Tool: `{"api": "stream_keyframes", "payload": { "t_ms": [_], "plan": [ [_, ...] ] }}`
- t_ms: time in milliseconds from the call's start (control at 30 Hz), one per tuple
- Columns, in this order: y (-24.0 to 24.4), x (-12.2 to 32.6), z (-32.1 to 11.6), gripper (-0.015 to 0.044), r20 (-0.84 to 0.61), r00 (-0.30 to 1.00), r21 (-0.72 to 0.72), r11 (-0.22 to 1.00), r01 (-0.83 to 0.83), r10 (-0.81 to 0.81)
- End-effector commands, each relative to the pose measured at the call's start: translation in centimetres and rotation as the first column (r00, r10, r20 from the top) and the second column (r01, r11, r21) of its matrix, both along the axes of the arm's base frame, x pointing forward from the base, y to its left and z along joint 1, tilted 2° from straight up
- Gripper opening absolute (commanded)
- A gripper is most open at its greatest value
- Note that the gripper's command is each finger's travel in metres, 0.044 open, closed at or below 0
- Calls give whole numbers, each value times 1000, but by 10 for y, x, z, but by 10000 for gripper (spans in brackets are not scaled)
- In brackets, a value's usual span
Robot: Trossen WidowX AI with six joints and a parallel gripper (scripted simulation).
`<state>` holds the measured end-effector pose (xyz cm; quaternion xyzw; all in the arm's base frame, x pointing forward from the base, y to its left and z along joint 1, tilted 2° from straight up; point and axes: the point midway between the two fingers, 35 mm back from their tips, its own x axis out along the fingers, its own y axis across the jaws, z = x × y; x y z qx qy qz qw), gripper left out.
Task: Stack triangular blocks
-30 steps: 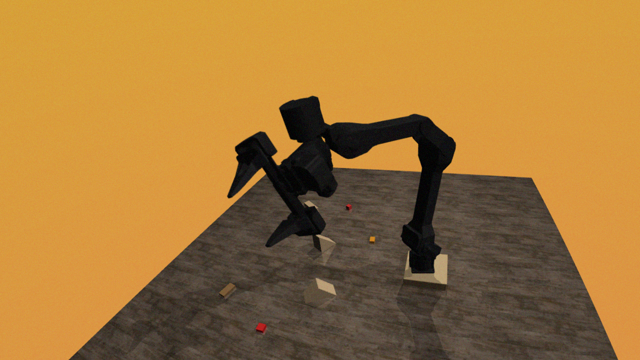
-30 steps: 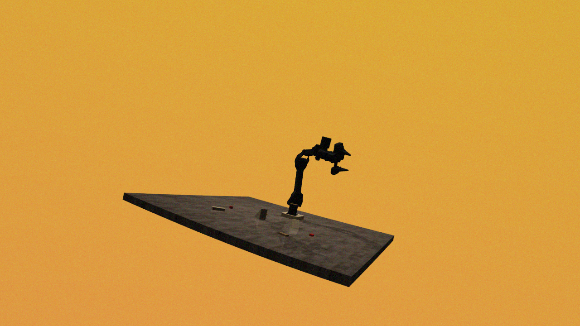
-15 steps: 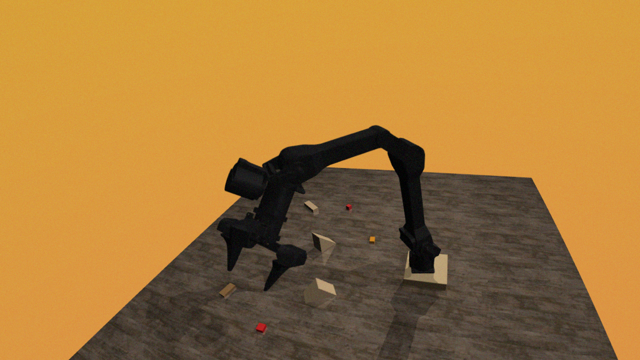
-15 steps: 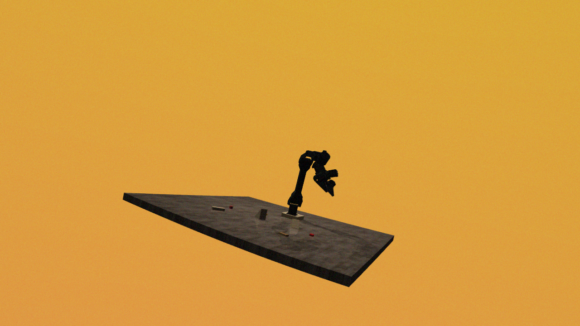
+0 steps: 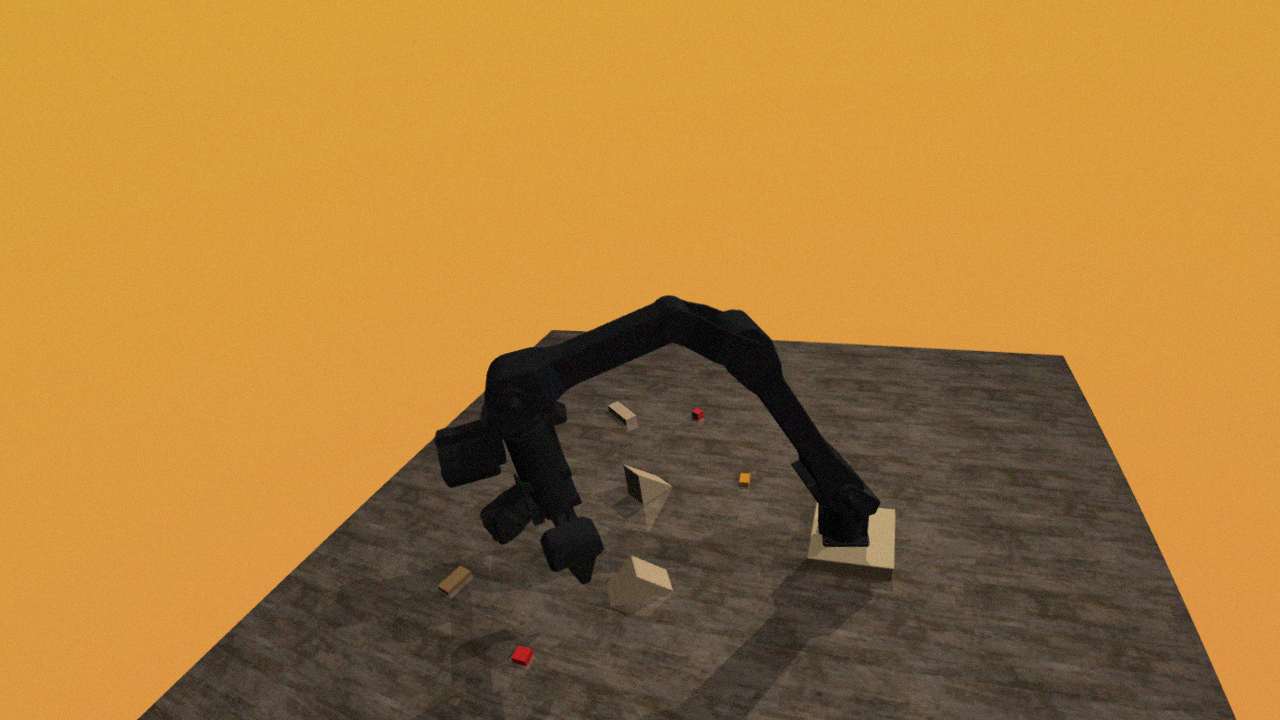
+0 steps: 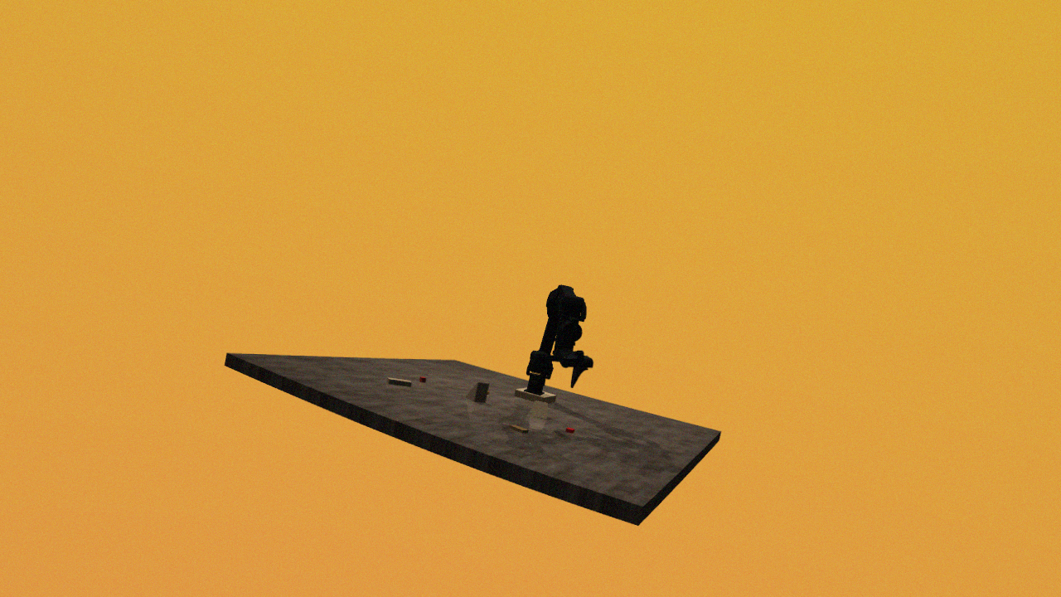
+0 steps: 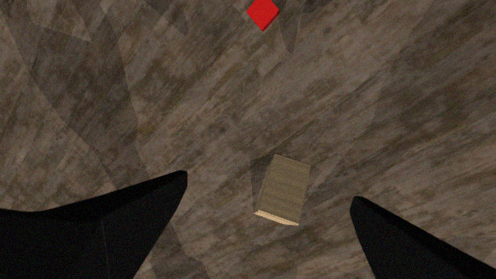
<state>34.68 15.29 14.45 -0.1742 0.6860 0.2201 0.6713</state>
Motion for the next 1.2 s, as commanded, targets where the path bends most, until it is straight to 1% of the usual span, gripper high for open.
{"api": "stream_keyframes", "payload": {
  "t_ms": [0, 300, 833, 1167],
  "plan": [
    [-27, -8, -11, 440, -117, 978, -154, 976, 156, -174],
    [-28, -8, -16, 440, -122, 977, -157, 975, 155, -175],
    [-47, -43, -108, 440, -230, 957, -230, 965, 124, -178],
    [-45, -42, -109, 440, -231, 956, -230, 965, 124, -178]
  ]
}}
